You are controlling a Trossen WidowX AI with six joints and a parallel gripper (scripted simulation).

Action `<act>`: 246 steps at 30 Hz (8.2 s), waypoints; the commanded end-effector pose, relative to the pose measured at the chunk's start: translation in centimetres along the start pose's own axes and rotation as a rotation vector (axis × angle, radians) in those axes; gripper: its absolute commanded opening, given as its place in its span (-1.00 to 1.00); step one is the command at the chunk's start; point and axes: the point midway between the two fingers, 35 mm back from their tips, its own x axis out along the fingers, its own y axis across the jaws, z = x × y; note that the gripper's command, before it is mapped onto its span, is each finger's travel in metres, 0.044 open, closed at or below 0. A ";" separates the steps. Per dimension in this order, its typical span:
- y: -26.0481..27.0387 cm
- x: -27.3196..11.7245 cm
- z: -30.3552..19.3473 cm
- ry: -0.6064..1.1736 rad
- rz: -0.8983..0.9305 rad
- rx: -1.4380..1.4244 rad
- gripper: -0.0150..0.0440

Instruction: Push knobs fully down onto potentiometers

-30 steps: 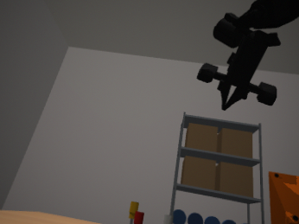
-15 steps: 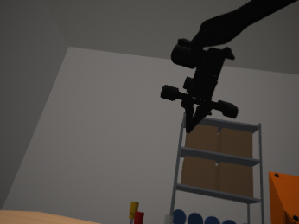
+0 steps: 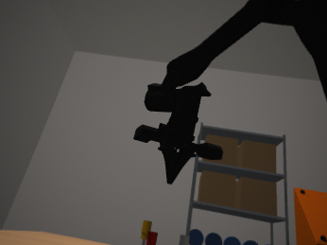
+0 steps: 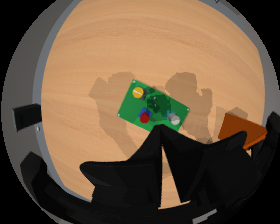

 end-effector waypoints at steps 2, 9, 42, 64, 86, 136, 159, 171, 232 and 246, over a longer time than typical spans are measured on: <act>1.7 4.0 -1.1 0.163 0.002 -0.037 -0.49; 1.9 4.8 -1.4 0.184 0.002 -0.040 -0.49; 1.9 8.5 -2.1 0.186 0.003 -0.040 -0.49; 1.9 9.0 -2.2 0.186 0.003 -0.040 -0.49; 1.9 9.2 -2.2 0.186 0.003 -0.040 -0.49; 1.9 9.9 -2.4 0.186 0.003 -0.040 -0.49; 1.9 10.2 -2.4 0.186 0.003 -0.040 -0.49; 1.9 10.3 -2.4 0.186 0.003 -0.040 -0.49; 1.9 11.0 -2.6 0.187 0.003 -0.040 -0.49; 1.9 11.0 -2.6 0.187 0.003 -0.040 -0.49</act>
